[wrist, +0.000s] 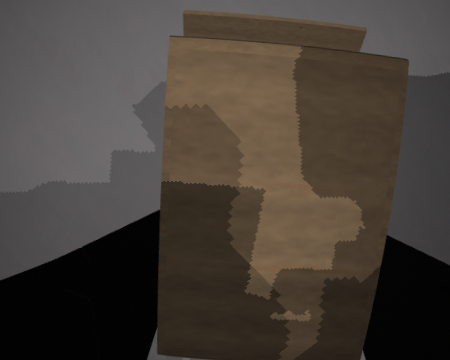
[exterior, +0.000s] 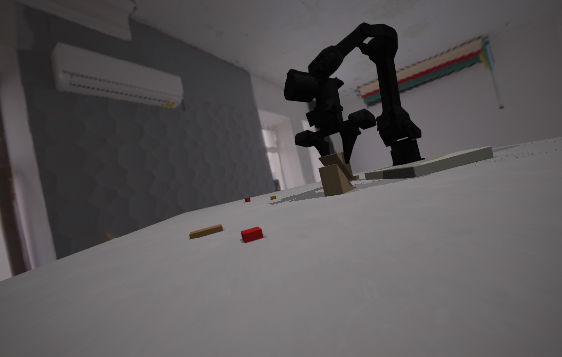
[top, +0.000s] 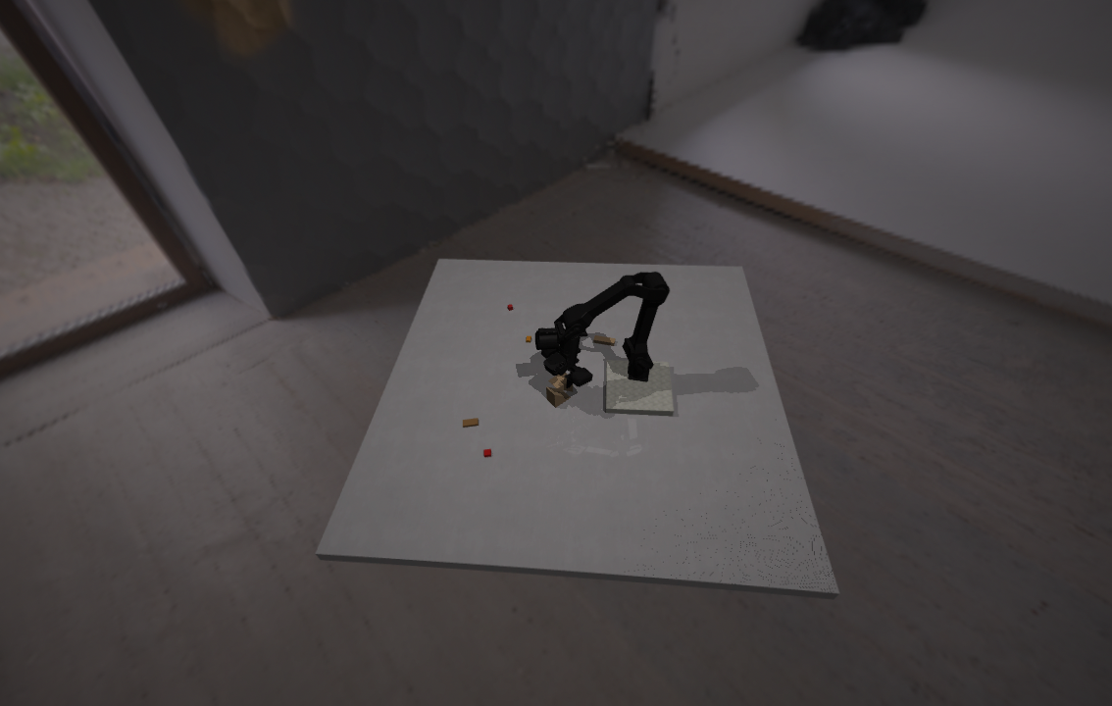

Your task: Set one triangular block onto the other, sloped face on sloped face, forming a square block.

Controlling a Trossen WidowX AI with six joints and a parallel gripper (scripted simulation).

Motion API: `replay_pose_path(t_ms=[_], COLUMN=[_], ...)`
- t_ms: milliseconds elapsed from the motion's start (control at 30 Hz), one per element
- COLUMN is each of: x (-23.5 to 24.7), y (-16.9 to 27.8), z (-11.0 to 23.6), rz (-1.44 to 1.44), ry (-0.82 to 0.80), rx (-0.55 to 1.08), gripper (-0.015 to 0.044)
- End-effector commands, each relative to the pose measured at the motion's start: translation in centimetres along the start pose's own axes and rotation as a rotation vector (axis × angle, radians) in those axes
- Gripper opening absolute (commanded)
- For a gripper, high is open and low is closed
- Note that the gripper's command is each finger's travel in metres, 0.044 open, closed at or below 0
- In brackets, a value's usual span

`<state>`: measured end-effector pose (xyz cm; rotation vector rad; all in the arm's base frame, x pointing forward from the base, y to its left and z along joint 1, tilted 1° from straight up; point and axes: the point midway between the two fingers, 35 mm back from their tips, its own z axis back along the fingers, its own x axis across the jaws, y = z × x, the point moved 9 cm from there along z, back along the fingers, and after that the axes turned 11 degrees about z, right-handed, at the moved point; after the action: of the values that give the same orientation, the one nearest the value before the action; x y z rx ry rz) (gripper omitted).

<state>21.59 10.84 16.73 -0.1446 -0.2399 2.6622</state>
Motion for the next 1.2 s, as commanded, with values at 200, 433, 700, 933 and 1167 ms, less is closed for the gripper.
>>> replay_pose_path(t_ms=[200, 433, 700, 933, 1167], x=[0.0, 0.0, 0.0, 0.0, 0.0], y=[-0.1, -0.2, -0.3, -0.4, -0.4], z=[-0.7, -1.1, -1.6, -2.1, -2.2], rz=[-0.004, -0.004, -0.004, -0.004, -0.003], ry=[0.002, 0.002, 0.002, 0.002, 0.002], rx=[0.002, 0.002, 0.002, 0.002, 0.002], gripper=[0.0000, 0.0000, 0.0000, 0.0000, 0.0000])
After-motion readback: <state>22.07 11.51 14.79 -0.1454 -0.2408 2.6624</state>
